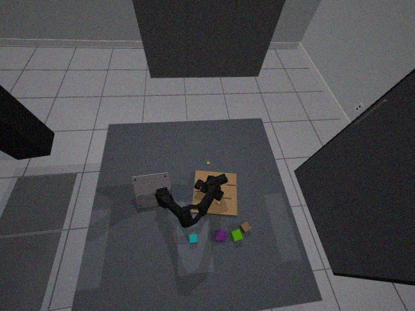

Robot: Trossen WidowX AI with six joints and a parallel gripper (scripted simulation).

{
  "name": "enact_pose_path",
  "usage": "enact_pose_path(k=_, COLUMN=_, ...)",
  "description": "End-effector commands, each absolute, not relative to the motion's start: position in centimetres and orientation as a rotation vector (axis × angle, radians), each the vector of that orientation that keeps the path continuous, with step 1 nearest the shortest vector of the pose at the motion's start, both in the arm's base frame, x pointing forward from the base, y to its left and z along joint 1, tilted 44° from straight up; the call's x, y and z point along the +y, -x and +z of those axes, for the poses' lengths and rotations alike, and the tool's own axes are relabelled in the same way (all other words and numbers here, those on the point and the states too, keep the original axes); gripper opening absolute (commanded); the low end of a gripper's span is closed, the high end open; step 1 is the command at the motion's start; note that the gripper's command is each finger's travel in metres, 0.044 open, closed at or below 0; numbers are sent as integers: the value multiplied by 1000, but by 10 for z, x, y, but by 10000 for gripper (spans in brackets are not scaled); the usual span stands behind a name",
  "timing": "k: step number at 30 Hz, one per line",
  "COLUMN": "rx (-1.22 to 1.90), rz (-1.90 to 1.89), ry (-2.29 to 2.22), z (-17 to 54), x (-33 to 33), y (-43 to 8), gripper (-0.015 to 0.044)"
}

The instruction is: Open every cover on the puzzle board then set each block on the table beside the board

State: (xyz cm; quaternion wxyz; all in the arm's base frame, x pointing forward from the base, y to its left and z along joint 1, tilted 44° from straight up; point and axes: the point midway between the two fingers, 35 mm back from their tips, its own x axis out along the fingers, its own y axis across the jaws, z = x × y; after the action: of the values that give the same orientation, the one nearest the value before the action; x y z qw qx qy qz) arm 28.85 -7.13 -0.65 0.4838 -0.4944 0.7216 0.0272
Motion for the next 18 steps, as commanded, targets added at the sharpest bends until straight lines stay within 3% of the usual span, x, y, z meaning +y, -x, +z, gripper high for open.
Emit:
enact_pose_path(k=1, rx=1762, rz=66, ry=1211, z=-9, x=-75, y=-287, gripper=144)
enact_pose_path(k=12, rx=1758, rz=66, ry=1204, z=-8, x=-73, y=-288, gripper=84)
enact_pose_path(k=18, rx=1758, rz=66, ry=1204, z=-8, x=-73, y=-288, gripper=80)
